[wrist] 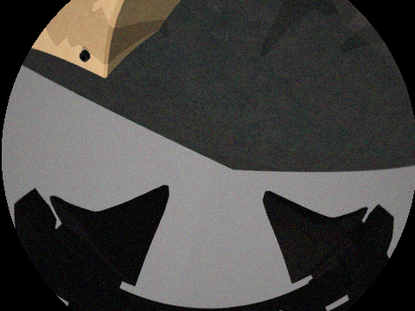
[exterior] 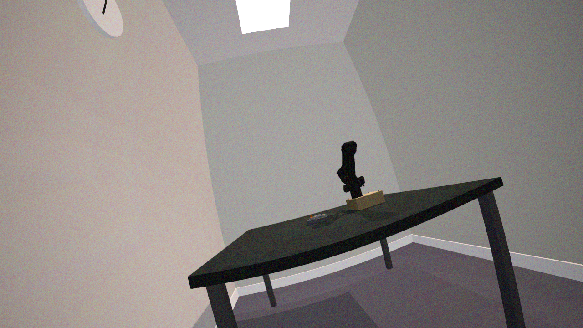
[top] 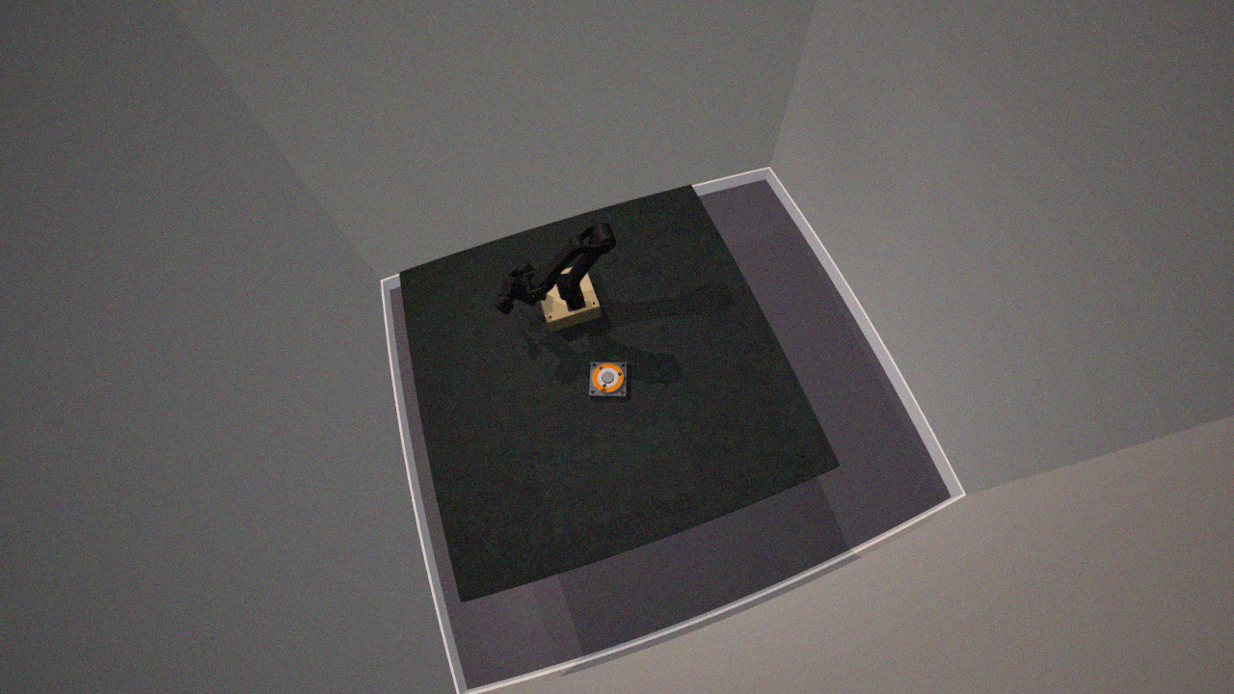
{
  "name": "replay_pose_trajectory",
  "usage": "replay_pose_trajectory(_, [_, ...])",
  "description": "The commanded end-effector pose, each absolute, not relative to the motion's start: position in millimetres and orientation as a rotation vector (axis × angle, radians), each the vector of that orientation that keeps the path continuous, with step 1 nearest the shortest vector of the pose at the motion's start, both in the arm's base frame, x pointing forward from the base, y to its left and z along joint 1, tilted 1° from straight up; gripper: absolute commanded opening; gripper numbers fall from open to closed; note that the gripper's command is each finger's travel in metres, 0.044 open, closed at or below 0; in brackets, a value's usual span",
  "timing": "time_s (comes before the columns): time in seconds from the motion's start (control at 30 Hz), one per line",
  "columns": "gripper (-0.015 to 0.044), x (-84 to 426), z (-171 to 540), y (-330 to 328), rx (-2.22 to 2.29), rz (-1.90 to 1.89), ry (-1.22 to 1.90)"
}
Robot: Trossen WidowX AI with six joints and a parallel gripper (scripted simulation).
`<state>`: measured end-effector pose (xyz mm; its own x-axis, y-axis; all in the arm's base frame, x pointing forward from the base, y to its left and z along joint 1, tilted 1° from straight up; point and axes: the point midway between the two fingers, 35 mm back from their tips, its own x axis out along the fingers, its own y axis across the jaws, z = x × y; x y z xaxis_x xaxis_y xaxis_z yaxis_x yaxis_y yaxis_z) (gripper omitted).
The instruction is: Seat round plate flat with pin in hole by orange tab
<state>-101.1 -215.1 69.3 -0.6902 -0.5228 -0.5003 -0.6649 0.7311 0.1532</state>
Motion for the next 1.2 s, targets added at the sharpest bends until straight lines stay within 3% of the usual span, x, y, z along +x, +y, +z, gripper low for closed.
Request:
replay_pose_trajectory(0.0, [0.0374,-99,69,-217,-0.916,0.442,2.498])
replay_pose_trajectory(0.23, [0.0190,-1,70,-260,-1.050,0.114,2.128])
replay_pose_trajectory(0.3, [0.0137,10,69,-262,-1.048,0.090,2.086])
replay_pose_trajectory(0.47, [0.0006,97,67,-260,-0.962,-0.015,1.802])
replay_pose_trajectory(0.77, [0.0000,218,62,-201,-0.644,-0.024,1.518])
replay_pose_trajectory(1.17, [0.0000,307,60,-72,-0.191,0.027,1.477])
